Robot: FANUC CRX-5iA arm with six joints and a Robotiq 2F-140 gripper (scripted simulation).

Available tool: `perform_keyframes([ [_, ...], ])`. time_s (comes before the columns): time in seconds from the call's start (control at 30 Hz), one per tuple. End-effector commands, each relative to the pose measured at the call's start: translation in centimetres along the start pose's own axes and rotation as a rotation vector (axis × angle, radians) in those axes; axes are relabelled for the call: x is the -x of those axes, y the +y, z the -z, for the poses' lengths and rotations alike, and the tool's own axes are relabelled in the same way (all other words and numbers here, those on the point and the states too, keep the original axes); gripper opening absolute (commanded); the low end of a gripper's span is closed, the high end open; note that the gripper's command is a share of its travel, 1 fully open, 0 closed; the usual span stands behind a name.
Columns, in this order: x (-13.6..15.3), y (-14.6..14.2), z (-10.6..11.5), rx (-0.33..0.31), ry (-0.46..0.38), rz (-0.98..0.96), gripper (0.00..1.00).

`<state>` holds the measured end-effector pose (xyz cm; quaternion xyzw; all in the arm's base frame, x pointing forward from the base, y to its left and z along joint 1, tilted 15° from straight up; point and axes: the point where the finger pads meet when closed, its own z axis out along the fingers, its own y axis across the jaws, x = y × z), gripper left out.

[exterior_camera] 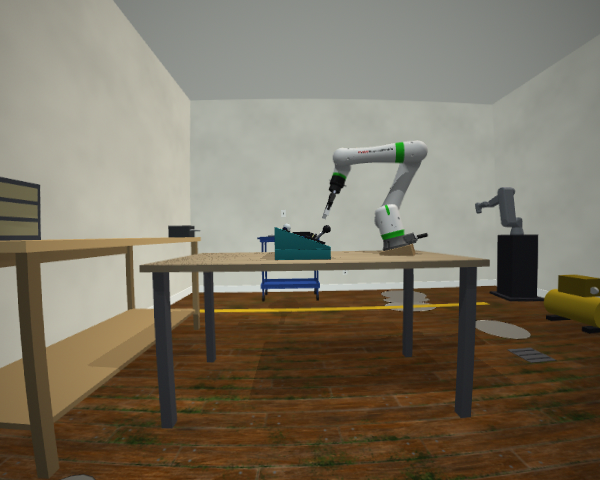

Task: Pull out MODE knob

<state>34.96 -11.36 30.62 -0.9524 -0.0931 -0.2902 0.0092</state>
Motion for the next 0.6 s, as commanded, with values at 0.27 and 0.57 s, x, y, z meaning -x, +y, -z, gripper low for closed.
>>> perform_keyframes([
  [0.27, -4.1, -0.4, -1.2, 0.080, -0.014, 0.044, 1.00],
  [0.57, -4.1, -0.4, -1.2, 0.080, -0.014, 0.044, 0.44],
])
